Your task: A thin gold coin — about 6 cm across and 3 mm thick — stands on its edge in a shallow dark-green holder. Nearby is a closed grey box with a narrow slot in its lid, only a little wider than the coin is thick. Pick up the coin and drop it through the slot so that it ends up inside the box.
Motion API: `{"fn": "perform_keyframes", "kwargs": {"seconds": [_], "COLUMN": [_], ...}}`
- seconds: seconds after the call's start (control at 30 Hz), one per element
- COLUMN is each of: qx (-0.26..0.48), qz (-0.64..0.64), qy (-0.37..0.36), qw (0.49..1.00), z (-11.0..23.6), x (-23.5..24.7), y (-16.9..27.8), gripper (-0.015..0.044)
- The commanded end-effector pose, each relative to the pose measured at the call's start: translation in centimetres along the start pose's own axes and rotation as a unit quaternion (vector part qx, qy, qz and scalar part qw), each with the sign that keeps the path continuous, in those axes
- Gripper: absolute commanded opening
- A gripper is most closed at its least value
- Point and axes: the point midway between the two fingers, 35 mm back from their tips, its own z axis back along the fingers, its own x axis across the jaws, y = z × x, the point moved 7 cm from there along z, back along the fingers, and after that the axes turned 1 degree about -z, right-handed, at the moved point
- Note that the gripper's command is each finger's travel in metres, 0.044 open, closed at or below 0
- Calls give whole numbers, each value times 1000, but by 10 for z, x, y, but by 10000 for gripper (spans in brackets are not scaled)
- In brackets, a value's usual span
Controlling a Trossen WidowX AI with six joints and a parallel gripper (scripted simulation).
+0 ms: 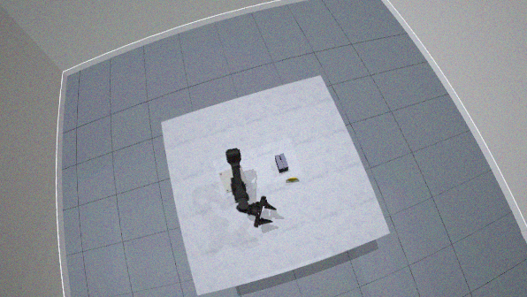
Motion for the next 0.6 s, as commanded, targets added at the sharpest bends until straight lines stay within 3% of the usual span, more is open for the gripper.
{"fn": "perform_keyframes", "kwargs": {"seconds": [0.0, 0.13, 0.27, 0.57], "qx": [1, 0, -28, -136], "qz": [-12, -243, -490, -766], "qy": [0, -12, -45, -165], "qw": [1000, 970, 870, 607], "z": [-1, -19, -48, -111], "x": [1, 16, 32, 31], "y": [1, 14, 17, -17], "gripper": [374, 269, 164, 161]}}
